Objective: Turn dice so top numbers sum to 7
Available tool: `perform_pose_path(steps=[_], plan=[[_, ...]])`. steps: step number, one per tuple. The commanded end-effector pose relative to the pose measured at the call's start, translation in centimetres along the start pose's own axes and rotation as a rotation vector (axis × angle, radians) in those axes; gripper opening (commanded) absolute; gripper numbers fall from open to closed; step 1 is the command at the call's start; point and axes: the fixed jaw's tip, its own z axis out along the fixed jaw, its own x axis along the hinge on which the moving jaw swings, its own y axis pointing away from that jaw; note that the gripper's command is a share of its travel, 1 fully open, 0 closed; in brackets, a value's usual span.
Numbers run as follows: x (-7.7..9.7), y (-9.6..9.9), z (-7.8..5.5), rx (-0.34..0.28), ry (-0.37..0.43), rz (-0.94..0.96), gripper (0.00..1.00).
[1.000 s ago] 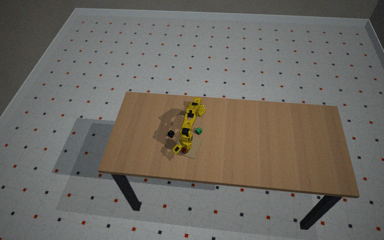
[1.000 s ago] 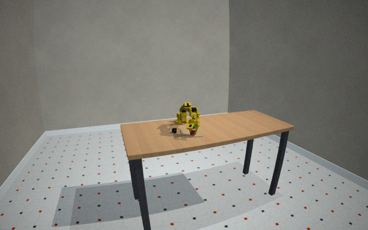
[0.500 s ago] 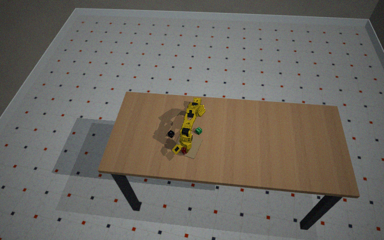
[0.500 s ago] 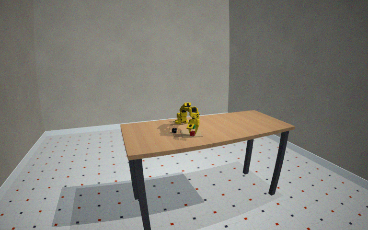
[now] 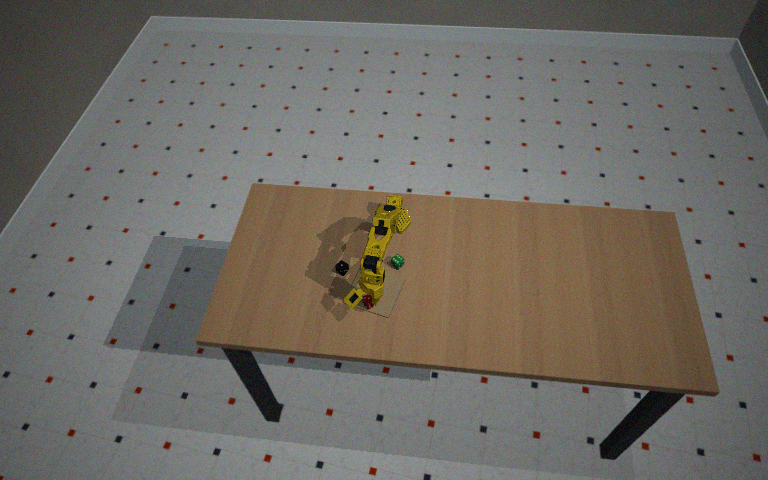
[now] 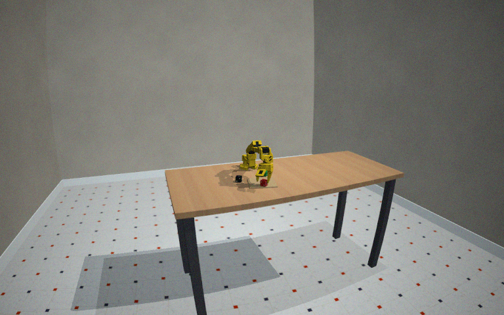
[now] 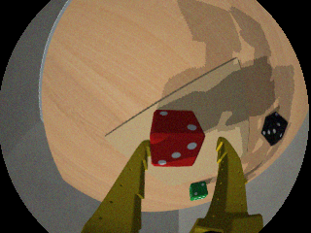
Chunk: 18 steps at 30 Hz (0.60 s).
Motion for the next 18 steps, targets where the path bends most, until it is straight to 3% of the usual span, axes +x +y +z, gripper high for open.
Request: perform_pose_path(steps=[1, 10, 18], plan=[[-0.9, 0.4, -1.2, -0.045, -0.05, 0.008, 0.36], [-1.0, 0.5, -1.5, -0.05, -0.055, 0.008, 0.36], [-1.1, 0.6, -3.9, -0.082, -0.09, 0.009, 0.36]])
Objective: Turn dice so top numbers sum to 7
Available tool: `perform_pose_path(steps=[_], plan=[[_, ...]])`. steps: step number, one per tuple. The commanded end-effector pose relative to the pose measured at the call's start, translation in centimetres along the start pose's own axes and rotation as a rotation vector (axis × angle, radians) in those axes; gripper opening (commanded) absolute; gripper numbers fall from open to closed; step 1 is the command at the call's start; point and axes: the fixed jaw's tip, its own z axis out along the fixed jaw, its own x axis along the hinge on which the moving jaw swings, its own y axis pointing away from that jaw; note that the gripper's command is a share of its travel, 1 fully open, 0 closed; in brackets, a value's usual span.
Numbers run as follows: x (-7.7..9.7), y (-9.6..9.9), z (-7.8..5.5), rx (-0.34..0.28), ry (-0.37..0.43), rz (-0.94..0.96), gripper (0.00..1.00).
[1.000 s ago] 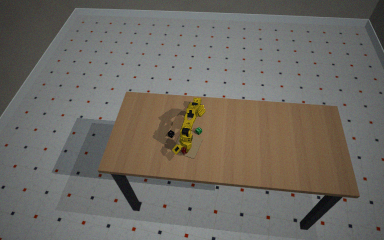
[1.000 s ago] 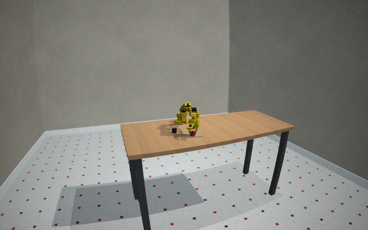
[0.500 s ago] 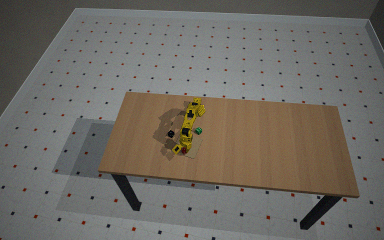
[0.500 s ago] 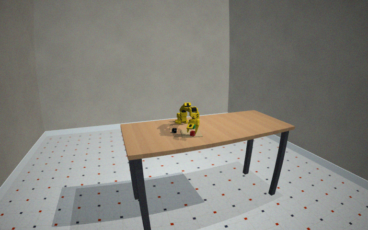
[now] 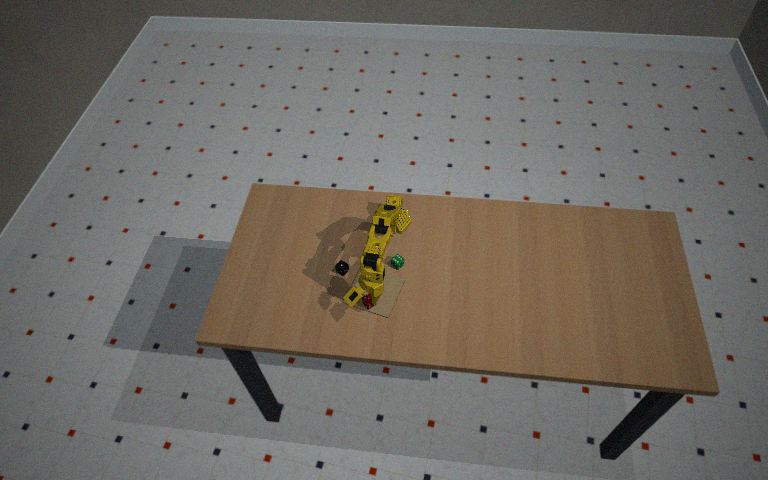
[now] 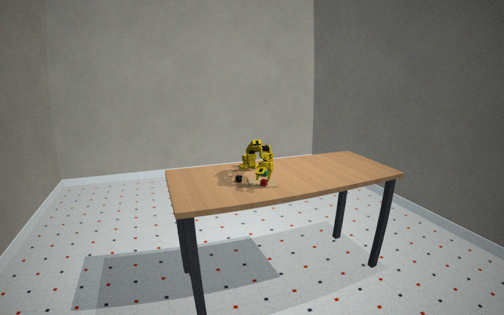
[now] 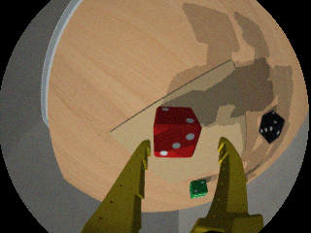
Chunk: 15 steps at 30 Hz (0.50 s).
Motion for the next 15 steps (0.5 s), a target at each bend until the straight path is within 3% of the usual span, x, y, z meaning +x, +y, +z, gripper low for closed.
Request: perform_pose_path(steps=[1, 3, 9, 15], plan=[[-1.0, 0.5, -3.4, -0.07, -0.078, 0.009, 0.36], [-1.0, 0.5, -3.4, -0.07, -0.078, 0.009, 0.36], [-1.0, 0.5, -5.4, -0.099, -0.109, 0.011, 0.36], [-0.9, 0.4, -6.3, -0.112, -0.123, 0.011, 0.36]])
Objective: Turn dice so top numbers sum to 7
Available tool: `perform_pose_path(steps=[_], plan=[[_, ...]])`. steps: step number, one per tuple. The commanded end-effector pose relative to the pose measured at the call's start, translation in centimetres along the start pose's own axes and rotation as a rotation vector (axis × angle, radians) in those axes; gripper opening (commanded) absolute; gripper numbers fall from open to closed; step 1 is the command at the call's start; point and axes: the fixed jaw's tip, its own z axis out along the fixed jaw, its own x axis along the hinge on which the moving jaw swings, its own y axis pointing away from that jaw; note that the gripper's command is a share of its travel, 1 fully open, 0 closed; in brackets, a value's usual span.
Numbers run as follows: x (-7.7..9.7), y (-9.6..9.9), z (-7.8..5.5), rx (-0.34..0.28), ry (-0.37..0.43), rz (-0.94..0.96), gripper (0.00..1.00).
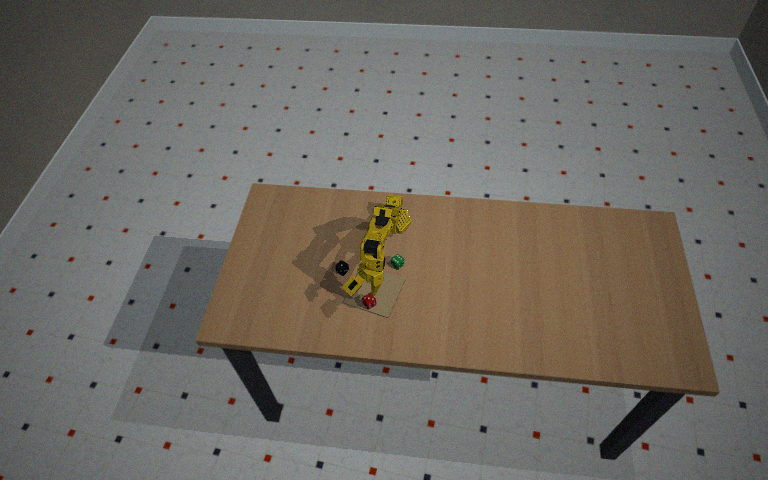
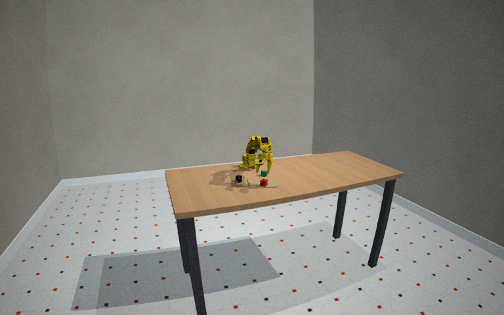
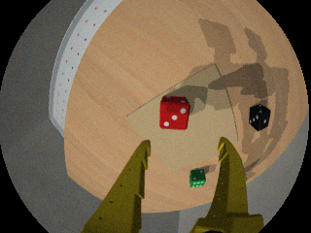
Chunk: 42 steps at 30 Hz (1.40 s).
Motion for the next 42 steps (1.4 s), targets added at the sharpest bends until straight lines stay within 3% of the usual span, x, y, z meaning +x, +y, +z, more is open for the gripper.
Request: perform_pose_path(steps=[1, 28, 42], plan=[[-0.6, 0.2, -2.2, -0.048, -0.055, 0.011, 0.36], [-0.5, 0.2, -2.2, -0.046, -0.052, -0.004, 0.36], [2.4, 0.1, -3.1, -0.014, 0.007, -0.269, 0.36]])
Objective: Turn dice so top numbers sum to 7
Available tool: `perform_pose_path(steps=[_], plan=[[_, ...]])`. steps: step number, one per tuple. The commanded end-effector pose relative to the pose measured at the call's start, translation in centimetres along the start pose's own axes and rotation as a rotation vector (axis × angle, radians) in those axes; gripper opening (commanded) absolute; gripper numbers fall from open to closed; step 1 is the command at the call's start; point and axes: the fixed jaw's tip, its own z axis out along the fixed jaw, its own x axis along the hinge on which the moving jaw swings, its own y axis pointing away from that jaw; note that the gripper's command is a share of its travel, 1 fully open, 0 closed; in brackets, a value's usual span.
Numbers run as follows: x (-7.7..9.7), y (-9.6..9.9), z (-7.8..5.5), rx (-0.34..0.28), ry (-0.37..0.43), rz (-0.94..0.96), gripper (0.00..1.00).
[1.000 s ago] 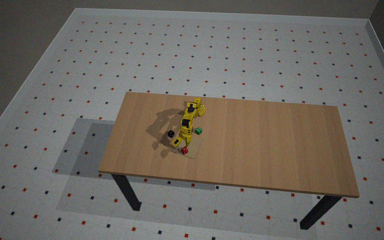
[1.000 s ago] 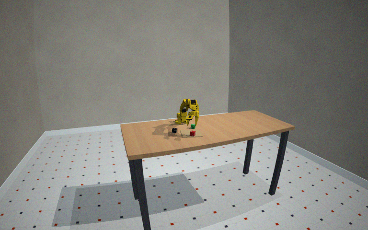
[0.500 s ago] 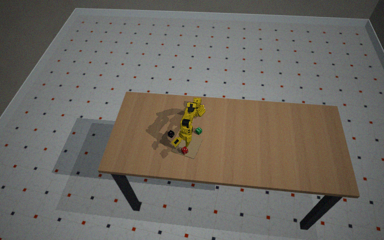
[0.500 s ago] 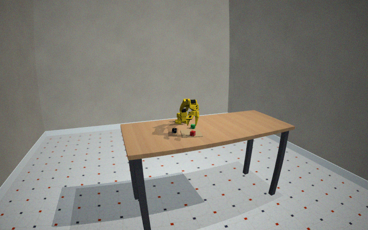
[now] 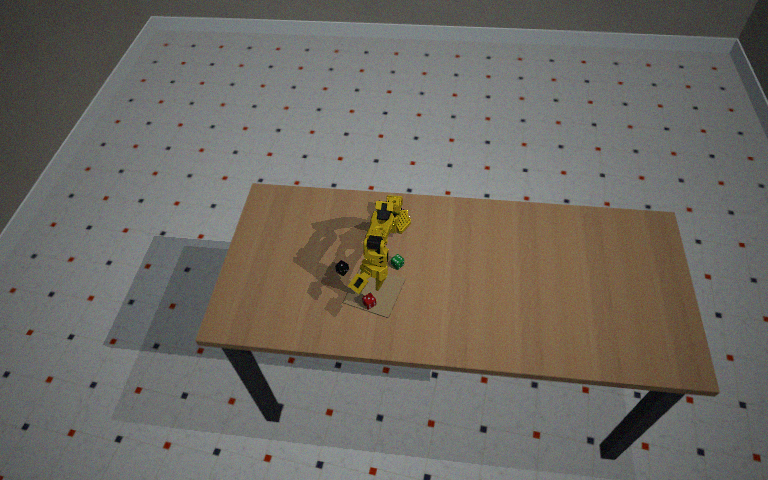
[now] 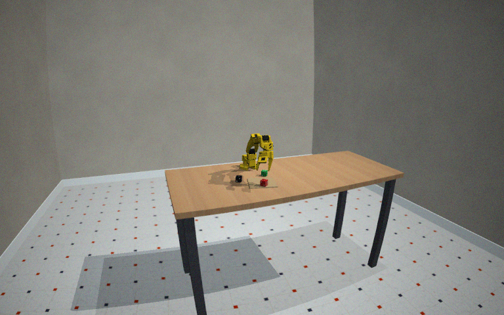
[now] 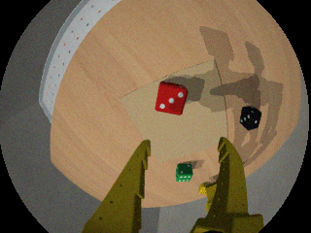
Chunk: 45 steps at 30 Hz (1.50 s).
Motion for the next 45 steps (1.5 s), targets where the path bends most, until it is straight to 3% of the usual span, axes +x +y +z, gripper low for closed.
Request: perform_pose_path(steps=[1, 12, 14, 28, 45], plan=[[1.3, 0.5, -2.1, -0.027, -0.025, -0.138, 0.36], [7.1, -0.1, -3.1, -0.012, 0.061, -0.679, 0.35], [7.1, -0.1, -3.1, -0.012, 0.061, -0.679, 0.35], [13.8, -3.3, -2.8, -0.033, 0.158, -1.331, 0.35], [15.8, -4.8, -2.3, -0.048, 0.191, -1.541, 0.35]])
